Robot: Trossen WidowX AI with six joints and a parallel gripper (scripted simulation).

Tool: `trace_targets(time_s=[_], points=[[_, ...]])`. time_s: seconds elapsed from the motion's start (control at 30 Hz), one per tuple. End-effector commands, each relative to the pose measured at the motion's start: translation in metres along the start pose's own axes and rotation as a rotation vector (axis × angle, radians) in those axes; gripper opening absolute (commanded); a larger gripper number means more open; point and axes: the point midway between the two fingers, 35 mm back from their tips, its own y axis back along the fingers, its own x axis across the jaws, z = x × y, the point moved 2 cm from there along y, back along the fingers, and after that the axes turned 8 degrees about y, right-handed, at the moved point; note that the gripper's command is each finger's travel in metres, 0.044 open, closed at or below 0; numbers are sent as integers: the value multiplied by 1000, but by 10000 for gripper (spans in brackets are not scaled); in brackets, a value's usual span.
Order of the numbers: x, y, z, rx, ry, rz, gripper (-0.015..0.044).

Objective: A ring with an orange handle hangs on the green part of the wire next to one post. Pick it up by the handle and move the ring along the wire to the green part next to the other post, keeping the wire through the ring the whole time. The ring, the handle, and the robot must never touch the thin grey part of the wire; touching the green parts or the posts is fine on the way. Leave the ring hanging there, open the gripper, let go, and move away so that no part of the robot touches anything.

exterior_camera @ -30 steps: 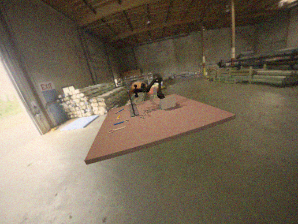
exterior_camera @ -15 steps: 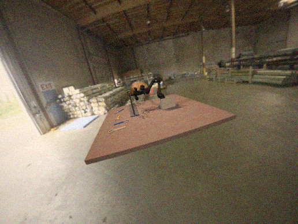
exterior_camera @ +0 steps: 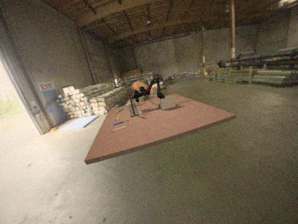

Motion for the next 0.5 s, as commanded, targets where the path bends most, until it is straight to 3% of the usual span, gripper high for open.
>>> trace_targets(time_s=[0.0,0.47], points=[[16,3,2,8,-70,43,-150],[49,11,13,22,-276,140,-150]])
